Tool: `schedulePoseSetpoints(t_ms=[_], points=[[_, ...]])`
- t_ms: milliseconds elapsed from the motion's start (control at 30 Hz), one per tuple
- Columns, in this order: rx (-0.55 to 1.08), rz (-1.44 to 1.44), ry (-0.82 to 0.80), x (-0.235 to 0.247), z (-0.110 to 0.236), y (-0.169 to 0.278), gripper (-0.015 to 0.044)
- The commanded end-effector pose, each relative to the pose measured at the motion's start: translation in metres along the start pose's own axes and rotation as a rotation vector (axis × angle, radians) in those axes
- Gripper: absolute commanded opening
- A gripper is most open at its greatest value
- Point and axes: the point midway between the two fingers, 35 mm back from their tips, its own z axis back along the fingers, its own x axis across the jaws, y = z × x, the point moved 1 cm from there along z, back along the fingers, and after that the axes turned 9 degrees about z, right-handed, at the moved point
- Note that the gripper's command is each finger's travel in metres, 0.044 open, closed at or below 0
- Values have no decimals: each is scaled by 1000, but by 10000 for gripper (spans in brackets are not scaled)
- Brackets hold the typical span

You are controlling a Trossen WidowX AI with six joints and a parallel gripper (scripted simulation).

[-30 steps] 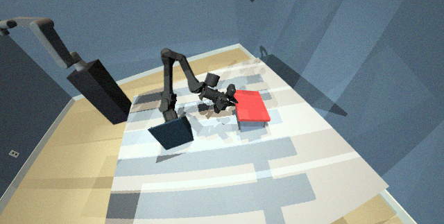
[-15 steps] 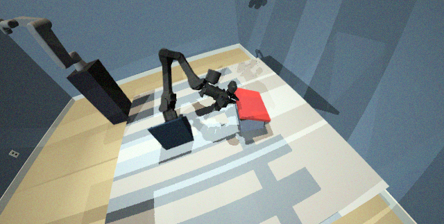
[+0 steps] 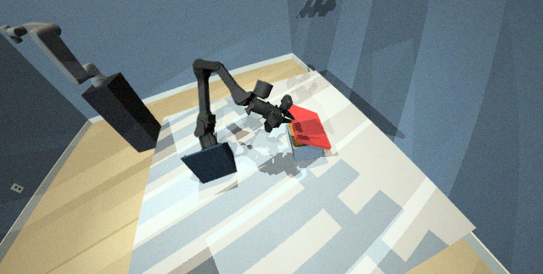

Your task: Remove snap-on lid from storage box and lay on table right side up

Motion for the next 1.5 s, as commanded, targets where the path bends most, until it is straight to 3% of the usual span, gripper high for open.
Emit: schedulePoseSetpoints(t_ms=[0,1467], points=[[0,5,-7,9,1,-1,0],[-2,7,-8,54,26,-11,0]])
